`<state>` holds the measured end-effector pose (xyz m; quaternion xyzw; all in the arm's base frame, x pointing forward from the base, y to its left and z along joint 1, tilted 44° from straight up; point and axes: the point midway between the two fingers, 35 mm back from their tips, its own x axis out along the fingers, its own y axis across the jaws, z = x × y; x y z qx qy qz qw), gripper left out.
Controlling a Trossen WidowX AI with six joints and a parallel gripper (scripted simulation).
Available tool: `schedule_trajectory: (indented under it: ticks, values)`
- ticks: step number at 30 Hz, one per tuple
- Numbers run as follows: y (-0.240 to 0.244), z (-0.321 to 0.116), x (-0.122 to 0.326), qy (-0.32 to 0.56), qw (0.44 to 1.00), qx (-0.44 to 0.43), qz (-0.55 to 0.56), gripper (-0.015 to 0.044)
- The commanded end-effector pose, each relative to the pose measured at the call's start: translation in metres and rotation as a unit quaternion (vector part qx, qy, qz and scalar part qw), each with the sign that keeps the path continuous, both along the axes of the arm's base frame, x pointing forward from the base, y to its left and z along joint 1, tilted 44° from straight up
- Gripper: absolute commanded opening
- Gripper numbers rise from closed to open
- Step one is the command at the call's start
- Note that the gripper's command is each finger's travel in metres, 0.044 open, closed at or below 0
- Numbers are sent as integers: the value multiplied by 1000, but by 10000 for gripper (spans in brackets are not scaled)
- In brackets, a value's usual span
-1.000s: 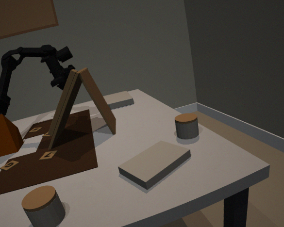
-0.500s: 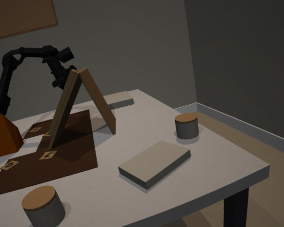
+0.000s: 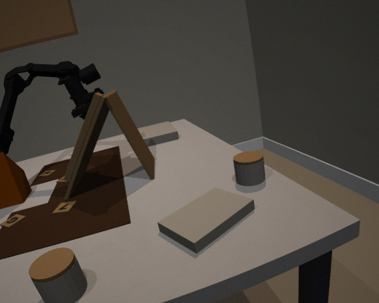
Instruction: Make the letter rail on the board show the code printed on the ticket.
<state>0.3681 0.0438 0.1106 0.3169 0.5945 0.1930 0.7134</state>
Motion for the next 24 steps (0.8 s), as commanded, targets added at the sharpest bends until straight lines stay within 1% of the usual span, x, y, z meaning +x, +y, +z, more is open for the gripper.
schedule_trajectory:
  ticks: [1,24]
  values:
    - [0,-1,1,2,1000,0,-2,0]
    - [-6,-5,-2,2,1000,0,-2,0]
